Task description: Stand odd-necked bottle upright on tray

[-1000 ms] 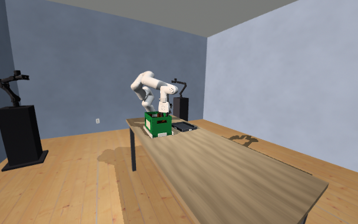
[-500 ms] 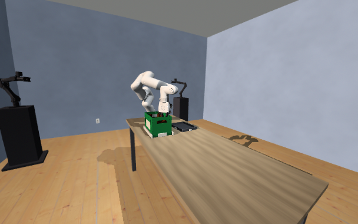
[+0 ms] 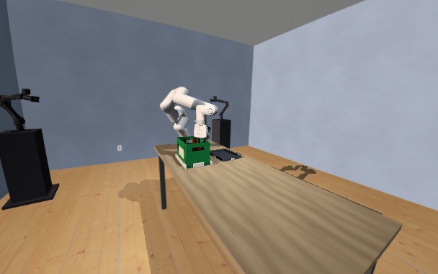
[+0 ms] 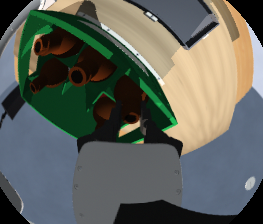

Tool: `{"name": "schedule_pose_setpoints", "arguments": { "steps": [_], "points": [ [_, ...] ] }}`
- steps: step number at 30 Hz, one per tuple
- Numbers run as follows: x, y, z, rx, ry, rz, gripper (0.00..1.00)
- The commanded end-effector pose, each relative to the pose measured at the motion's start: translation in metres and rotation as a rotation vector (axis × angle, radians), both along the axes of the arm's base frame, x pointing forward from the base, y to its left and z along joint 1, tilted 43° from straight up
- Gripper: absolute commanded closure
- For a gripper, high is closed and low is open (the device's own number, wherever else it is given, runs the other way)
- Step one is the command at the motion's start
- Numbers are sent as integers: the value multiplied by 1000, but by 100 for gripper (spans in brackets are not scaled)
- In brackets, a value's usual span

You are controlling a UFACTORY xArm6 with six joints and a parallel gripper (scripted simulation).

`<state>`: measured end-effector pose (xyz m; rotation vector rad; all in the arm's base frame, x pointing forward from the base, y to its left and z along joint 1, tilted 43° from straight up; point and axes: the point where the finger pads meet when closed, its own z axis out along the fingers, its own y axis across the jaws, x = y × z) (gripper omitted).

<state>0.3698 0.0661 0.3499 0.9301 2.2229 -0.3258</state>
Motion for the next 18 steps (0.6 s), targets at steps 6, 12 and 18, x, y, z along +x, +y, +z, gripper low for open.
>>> {"name": "schedule_pose_setpoints", "arguments": {
  "steps": [6, 12, 18],
  "points": [
    [0, 0, 1, 1, -2, 1, 35],
    [0, 0, 1, 1, -2, 1, 35],
    [0, 0, 1, 1, -2, 1, 35]
  ]
}}
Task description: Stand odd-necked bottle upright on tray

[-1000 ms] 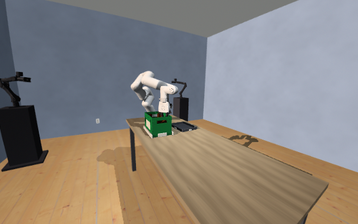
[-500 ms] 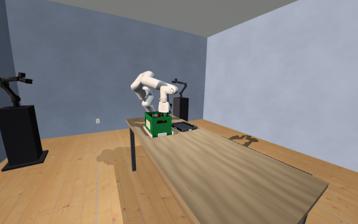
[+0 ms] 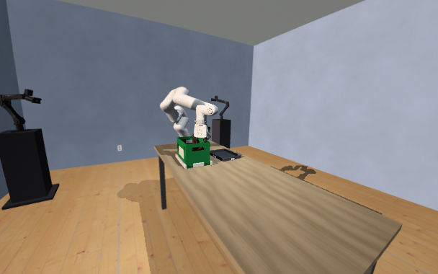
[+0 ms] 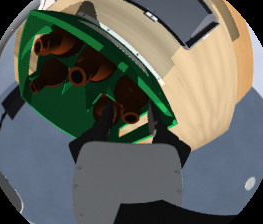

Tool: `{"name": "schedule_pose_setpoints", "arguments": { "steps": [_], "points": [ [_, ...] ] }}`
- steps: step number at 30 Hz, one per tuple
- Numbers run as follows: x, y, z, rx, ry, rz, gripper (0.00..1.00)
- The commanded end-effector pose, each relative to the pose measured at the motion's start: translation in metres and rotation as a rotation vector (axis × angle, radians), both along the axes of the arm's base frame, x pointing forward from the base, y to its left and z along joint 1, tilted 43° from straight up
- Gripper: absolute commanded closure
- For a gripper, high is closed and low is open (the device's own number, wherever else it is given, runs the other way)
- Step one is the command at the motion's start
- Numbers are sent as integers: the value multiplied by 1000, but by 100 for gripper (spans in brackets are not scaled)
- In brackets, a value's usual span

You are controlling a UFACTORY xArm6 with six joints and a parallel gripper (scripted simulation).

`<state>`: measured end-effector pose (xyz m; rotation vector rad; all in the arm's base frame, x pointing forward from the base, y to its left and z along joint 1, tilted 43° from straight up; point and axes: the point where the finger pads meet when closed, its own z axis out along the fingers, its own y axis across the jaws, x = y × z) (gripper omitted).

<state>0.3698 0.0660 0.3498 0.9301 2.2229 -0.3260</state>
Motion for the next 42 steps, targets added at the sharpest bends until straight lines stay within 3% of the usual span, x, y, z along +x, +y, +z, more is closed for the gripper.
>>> {"name": "schedule_pose_setpoints", "arguments": {
  "steps": [1, 27, 42],
  "points": [
    [0, 0, 1, 1, -2, 1, 35],
    [-1, 1, 2, 1, -2, 1, 35],
    [-16, 15, 23, 1, -2, 1, 35]
  ]
}}
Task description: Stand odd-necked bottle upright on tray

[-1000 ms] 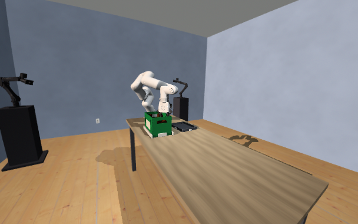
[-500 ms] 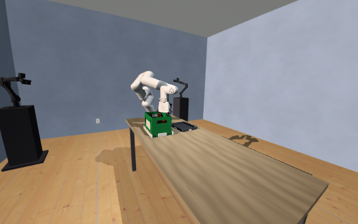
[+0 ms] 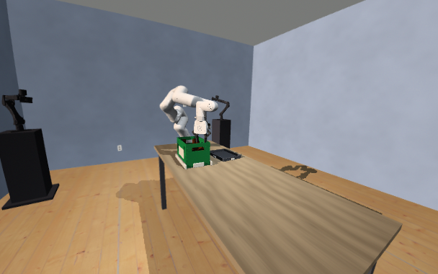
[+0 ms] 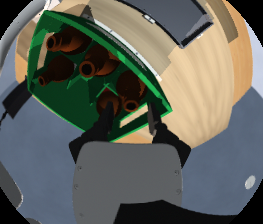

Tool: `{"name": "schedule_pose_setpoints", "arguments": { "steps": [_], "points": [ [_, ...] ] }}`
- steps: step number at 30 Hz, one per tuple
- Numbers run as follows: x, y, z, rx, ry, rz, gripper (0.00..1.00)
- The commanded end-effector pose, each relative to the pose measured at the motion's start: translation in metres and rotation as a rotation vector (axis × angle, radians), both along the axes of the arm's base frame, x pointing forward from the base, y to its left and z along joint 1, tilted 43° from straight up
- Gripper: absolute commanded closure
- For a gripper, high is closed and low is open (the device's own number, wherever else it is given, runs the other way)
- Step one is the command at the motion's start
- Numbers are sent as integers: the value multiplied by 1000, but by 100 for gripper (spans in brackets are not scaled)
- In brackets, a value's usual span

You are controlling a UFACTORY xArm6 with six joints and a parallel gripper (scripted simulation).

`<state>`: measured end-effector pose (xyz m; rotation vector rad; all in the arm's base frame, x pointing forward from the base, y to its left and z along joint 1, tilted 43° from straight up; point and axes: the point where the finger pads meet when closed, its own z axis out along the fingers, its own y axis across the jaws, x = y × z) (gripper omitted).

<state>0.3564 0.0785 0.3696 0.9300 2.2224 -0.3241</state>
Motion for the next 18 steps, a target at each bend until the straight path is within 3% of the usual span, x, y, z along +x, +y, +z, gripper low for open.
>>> {"name": "schedule_pose_setpoints", "arguments": {
  "steps": [1, 18],
  "points": [
    [-4, 4, 6, 0, -1, 0, 35],
    [-27, 25, 38, 0, -1, 0, 35]
  ]
}}
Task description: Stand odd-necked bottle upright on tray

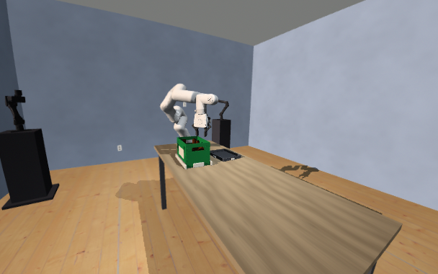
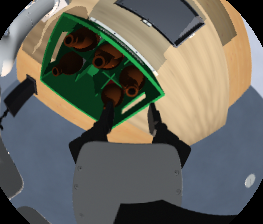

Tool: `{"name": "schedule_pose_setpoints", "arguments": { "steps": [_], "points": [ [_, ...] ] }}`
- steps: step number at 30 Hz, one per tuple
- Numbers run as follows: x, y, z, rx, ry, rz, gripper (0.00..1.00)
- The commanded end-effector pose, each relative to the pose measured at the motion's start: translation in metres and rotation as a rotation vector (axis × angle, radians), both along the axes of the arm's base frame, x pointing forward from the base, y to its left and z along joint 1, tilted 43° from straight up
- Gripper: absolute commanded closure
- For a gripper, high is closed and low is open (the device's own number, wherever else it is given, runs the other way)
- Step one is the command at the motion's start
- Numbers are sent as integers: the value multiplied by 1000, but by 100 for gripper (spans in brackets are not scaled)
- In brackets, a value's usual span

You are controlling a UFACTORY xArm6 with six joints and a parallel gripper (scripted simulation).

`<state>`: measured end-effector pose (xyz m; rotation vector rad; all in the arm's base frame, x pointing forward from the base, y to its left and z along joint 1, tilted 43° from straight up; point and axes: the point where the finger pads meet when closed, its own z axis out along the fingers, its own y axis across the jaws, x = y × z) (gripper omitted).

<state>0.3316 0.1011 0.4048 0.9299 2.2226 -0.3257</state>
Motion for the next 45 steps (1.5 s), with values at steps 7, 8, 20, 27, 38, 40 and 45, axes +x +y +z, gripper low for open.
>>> {"name": "schedule_pose_setpoints", "arguments": {
  "steps": [7, 8, 20, 27, 38, 40, 45],
  "points": [
    [-5, 5, 8, 1, -1, 0, 35],
    [-5, 5, 8, 1, -1, 0, 35],
    [-5, 5, 8, 1, -1, 0, 100],
    [-5, 5, 8, 1, -1, 0, 100],
    [-5, 5, 8, 1, -1, 0, 100],
    [-5, 5, 8, 1, -1, 0, 100],
    [-5, 5, 8, 1, -1, 1, 100]
  ]
}}
